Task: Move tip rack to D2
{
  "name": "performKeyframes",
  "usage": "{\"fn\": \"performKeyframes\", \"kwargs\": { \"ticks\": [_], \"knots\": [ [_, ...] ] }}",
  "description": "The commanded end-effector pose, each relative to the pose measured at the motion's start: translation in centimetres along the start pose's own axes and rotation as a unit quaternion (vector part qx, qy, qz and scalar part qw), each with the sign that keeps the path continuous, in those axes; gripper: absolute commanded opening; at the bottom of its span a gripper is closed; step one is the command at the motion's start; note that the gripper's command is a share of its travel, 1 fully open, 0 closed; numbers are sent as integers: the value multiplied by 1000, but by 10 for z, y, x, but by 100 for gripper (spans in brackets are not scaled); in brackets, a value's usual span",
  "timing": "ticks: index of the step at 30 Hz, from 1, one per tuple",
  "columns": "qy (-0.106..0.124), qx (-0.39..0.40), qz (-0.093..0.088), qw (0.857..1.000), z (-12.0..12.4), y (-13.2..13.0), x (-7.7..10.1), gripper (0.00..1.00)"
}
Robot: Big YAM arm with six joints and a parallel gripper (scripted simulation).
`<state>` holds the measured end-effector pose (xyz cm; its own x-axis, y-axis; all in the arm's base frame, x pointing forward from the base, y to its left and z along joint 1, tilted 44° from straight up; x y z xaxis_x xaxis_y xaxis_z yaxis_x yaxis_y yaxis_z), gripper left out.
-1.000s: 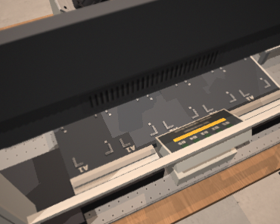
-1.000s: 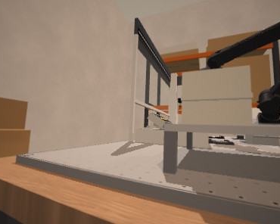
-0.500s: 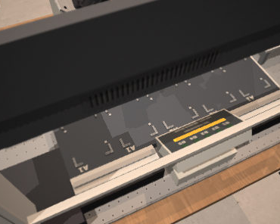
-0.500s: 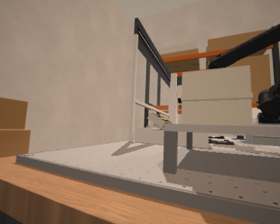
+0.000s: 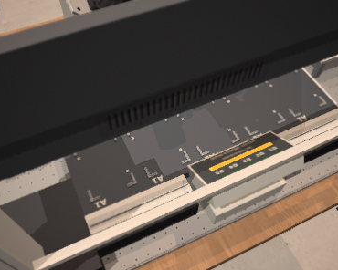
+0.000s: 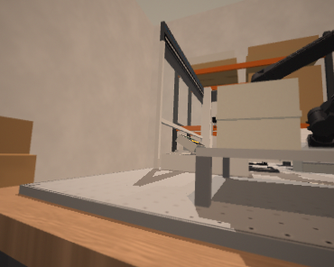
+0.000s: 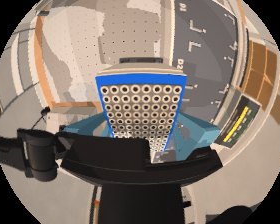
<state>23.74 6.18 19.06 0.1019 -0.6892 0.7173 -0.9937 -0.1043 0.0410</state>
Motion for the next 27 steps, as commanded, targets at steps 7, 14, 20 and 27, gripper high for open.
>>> {"fn": "performKeyframes", "kwargs": {
  "ticks": [7,14,20,27],
  "knots": [
    [-2,-3,1,1000,-2,-2,-16,0],
    [-2,-2,2,1000,-2,-2,-24,0],
    [-2,-3,0,1000,-2,-2,-35,0],
    [-3,3,7,1000,-6,-6,-41,0]
  ]
}}
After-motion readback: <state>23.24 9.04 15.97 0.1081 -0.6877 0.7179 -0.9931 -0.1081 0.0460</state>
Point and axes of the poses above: the point where the finger pads meet when closed, its own x axis back along the fingers, its own y axis across the jaws, z = x × y, the point moved 10 cm from there along x, back along the fingers, and after that the axes turned 5 degrees about -x, right-handed, at the moved point
